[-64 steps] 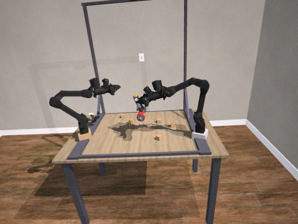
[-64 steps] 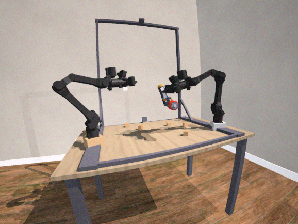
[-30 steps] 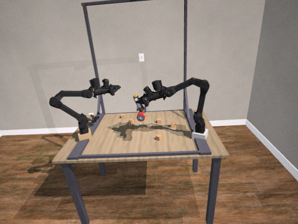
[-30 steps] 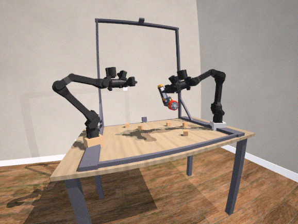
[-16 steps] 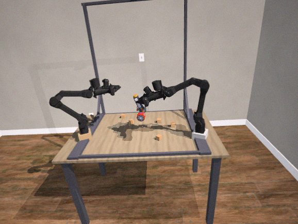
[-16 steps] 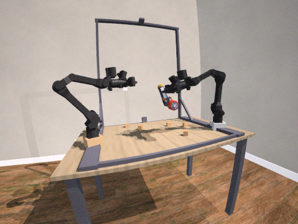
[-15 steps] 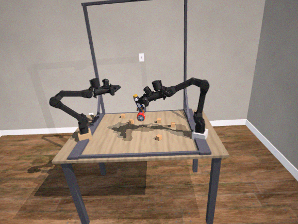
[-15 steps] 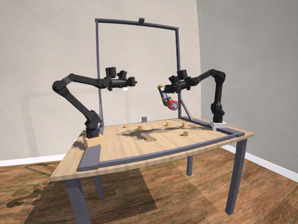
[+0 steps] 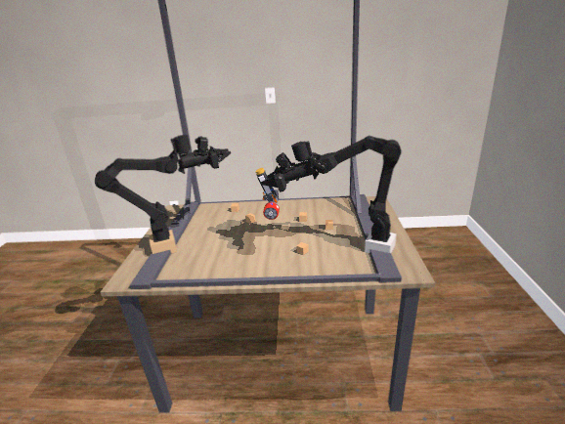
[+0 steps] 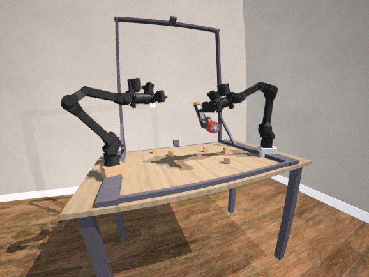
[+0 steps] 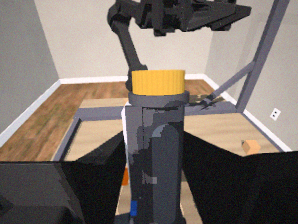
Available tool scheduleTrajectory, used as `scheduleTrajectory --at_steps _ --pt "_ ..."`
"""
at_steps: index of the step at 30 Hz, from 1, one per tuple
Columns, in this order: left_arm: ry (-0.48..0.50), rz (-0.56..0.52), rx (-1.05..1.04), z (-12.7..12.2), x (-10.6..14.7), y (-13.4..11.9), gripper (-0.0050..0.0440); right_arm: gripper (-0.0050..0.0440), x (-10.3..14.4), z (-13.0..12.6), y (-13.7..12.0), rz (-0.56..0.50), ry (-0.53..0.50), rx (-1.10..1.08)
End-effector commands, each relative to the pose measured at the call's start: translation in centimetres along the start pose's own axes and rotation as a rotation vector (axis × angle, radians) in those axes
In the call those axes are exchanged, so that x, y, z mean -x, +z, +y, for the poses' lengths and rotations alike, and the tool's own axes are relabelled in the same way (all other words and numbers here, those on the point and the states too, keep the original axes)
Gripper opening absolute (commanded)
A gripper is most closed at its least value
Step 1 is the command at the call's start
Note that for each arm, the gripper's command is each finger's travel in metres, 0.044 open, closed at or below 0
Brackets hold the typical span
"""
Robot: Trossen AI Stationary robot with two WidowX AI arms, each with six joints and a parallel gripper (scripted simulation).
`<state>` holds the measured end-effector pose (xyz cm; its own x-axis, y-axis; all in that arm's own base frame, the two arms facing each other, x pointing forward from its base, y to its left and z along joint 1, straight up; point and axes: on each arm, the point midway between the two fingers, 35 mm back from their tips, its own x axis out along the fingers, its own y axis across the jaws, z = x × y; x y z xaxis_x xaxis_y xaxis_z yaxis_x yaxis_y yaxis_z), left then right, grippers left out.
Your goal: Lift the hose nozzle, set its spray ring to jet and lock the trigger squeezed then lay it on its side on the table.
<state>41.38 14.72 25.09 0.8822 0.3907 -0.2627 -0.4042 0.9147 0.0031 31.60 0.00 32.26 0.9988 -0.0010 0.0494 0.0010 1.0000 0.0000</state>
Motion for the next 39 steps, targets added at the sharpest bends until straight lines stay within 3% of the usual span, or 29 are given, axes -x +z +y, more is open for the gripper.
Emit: scheduleTrajectory --at_steps 1,7,8,21,29,33,39 --pt "0.007 -0.044 -0.008 -1.2 1.7 0.4 0.017 0.0173 0.1 0.1 0.7 -0.016 0.005 -0.002" --pt "0.006 -0.06 -0.006 -1.3 1.9 0.6 0.017 0.0173 0.1 0.1 0.7 -0.016 0.005 -0.002" --pt "0.019 -0.065 -0.005 -1.8 2.6 -0.6 0.017 0.0173 0.1 0.1 0.7 -0.016 0.005 -0.002" --pt "0.046 -0.064 -0.012 -4.0 4.9 -3.6 0.017 0.0173 0.1 0.1 0.7 -0.016 0.005 -0.002" --pt "0.042 -0.066 -0.01 -3.8 4.7 -3.1 0.017 0.0173 0.1 0.1 0.7 -0.016 0.005 -0.002" --pt "0.06 -0.06 -0.019 -5.1 6.0 -5.1 0.017 0.0173 0.1 0.1 0.7 -0.016 0.005 -0.002" --pt "0.064 -0.064 -0.018 -5.6 6.5 -5.4 0.017 0.0173 0.1 0.1 0.7 -0.016 0.005 -0.002"
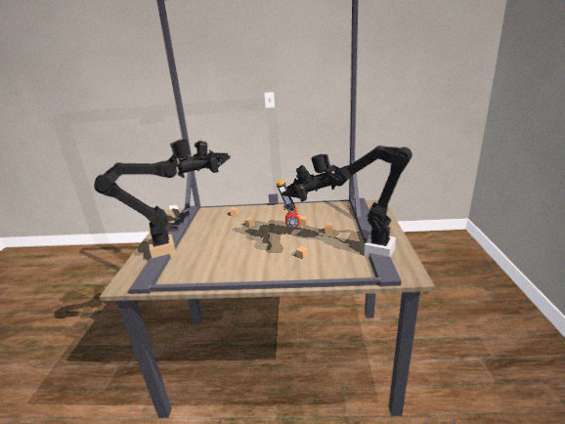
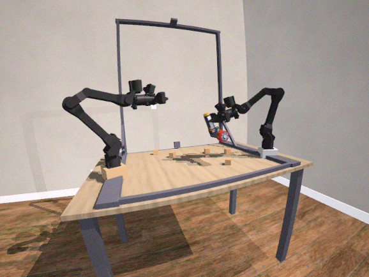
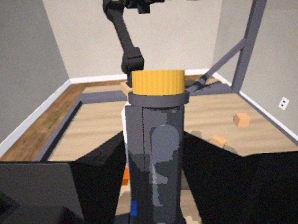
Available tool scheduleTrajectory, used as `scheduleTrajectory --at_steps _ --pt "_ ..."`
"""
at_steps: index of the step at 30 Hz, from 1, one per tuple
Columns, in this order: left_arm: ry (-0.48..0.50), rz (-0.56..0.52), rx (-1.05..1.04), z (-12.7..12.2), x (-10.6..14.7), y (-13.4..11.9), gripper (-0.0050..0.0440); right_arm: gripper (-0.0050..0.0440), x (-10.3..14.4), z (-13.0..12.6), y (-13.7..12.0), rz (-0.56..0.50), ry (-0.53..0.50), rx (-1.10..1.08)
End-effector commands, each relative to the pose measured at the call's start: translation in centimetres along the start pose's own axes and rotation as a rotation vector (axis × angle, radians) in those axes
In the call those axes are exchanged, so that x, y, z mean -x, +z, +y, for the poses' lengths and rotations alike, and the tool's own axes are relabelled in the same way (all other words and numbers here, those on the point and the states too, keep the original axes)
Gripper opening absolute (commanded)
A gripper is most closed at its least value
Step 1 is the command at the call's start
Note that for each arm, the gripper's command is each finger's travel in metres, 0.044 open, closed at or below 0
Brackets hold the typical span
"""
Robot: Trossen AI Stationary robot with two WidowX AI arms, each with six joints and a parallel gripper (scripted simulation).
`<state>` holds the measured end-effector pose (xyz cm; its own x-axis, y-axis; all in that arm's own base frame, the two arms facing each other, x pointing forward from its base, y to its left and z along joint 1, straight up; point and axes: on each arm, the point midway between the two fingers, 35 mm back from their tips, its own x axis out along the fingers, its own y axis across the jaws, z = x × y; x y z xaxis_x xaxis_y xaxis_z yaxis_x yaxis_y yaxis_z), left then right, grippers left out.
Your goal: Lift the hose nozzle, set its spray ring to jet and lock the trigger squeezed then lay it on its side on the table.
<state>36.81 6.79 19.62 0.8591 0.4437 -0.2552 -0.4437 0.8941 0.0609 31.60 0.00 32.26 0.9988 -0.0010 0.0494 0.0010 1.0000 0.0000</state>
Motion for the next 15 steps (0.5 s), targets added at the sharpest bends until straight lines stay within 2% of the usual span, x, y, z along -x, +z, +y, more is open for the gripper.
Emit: scheduleTrajectory --at_steps 1,6,15 --pt "0.007 -0.057 0.028 0.0 0.8 1.8 0.017 0.0173 0.1 0.1 0.7 -0.016 0.005 -0.002" --pt "0.027 -0.051 0.02 -1.2 2.1 -0.3 0.017 0.0173 0.1 0.1 0.7 -0.016 0.005 -0.002" --pt "0.047 -0.04 0.014 -2.6 3.6 -2.3 0.017 0.0173 0.1 0.1 0.7 -0.016 0.005 -0.002"
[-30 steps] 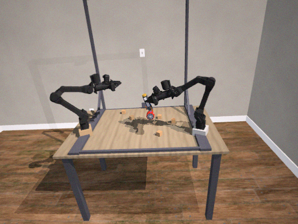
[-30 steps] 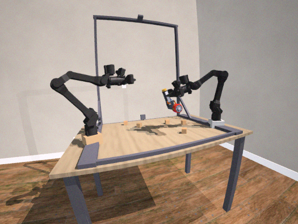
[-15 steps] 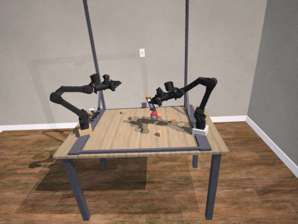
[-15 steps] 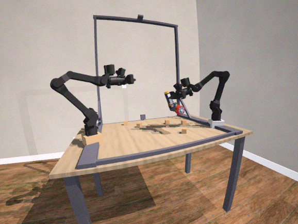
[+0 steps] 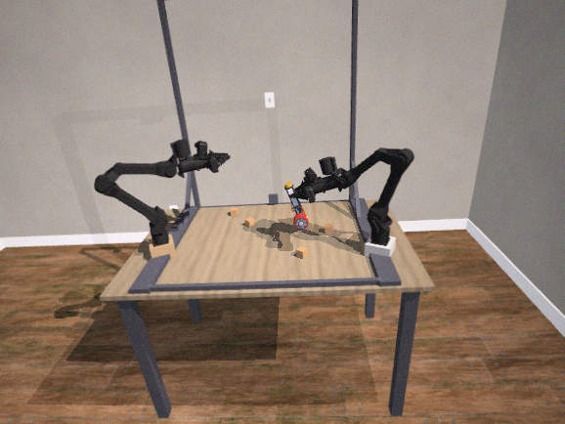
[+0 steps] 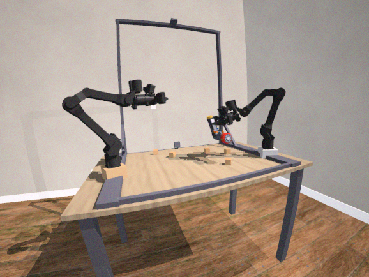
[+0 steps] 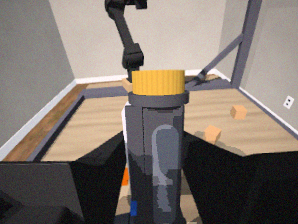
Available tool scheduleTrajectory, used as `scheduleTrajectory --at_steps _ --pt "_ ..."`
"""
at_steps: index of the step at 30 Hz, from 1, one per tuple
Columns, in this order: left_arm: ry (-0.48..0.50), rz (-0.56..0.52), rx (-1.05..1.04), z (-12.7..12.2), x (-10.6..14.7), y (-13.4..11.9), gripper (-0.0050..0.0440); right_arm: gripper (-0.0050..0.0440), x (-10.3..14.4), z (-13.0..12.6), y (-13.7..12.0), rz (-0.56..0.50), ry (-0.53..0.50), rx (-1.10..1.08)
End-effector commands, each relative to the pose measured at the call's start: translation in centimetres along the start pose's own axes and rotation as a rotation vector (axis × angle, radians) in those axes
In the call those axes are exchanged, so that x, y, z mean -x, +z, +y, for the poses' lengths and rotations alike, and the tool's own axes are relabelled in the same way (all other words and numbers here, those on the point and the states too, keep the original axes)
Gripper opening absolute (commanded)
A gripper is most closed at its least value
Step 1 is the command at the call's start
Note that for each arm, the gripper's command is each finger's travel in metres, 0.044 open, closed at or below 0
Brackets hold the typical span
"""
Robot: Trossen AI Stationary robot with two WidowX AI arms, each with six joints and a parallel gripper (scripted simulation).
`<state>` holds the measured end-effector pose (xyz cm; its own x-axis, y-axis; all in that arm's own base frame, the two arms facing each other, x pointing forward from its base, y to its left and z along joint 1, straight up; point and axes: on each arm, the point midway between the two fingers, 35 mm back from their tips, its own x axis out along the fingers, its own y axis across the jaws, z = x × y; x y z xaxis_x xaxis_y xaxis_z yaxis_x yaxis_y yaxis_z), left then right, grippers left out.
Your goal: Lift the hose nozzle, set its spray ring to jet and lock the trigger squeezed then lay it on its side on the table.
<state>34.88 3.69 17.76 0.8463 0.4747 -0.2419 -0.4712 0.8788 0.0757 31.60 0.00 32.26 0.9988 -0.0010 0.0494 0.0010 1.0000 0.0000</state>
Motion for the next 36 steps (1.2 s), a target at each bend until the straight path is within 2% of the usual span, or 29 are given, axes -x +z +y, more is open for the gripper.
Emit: scheduleTrajectory --at_steps 1,2,36 --pt "0.016 -0.026 0.019 -0.68 1.22 -0.05 0.017 0.0173 0.08 0.07 0.65 -0.016 0.005 -0.002" --pt "0.008 -0.03 0.023 -0.34 0.71 0.7 0.017 0.0173 0.08 0.07 0.65 -0.016 0.005 -0.002" --pt "0.008 -0.03 0.023 -0.3 0.52 0.35 0.017 0.0173 0.08 0.06 0.65 -0.016 0.005 -0.002"
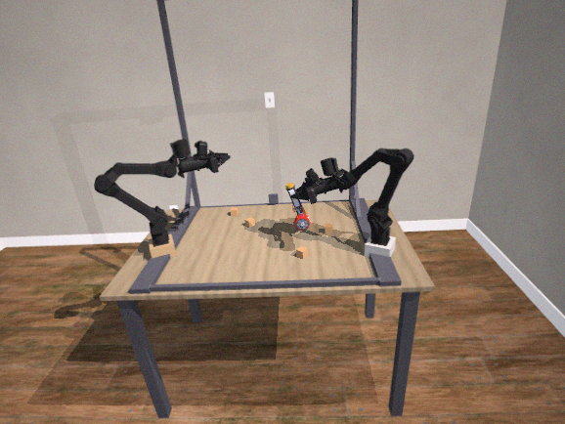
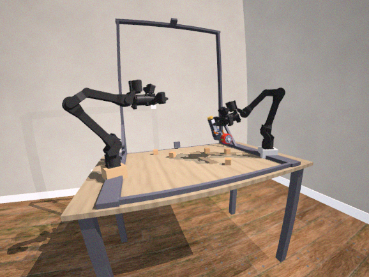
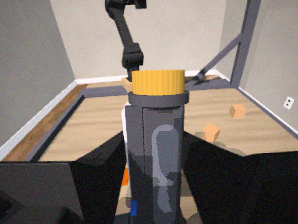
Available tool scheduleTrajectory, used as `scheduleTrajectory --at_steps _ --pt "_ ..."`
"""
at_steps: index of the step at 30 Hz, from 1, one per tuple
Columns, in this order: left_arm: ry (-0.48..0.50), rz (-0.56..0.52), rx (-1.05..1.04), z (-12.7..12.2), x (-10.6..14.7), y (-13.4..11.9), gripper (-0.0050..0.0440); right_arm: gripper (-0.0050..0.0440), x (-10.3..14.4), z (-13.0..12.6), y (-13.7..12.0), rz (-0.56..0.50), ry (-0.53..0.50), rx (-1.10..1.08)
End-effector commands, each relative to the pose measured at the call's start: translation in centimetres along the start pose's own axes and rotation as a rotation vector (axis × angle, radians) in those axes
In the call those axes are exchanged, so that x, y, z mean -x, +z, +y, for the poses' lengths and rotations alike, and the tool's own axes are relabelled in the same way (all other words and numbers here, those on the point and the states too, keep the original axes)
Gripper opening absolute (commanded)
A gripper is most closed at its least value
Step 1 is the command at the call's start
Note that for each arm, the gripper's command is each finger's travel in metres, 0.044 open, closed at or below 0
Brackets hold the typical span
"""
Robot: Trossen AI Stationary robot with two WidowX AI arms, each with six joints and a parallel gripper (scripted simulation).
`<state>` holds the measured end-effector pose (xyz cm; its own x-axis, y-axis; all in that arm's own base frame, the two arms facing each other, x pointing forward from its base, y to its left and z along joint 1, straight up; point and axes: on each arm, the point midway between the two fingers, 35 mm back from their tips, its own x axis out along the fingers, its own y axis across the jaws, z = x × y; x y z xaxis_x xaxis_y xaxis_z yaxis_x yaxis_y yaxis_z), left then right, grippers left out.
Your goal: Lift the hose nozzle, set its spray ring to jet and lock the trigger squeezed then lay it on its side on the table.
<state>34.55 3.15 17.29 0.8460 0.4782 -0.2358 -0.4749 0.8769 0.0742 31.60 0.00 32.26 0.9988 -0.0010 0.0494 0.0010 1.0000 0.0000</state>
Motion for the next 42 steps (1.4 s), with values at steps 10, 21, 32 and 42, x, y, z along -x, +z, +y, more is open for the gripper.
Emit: scheduleTrajectory --at_steps 10,21,32,42 --pt "0.004 -0.024 0.021 0.1 0.1 0.9 0.017 0.0173 0.1 0.1 0.7 -0.016 0.005 -0.002" --pt "0.017 -0.019 0.011 -0.7 1.1 -0.4 0.017 0.0173 0.1 0.1 0.7 -0.016 0.005 -0.002" --pt "0.043 -0.009 -0.003 -2.5 3.2 -2.9 0.017 0.0173 0.1 0.1 0.7 -0.016 0.005 -0.002" --pt "0.061 0.001 -0.016 -3.8 4.7 -4.9 0.017 0.0173 0.1 0.1 0.7 -0.016 0.005 -0.002"
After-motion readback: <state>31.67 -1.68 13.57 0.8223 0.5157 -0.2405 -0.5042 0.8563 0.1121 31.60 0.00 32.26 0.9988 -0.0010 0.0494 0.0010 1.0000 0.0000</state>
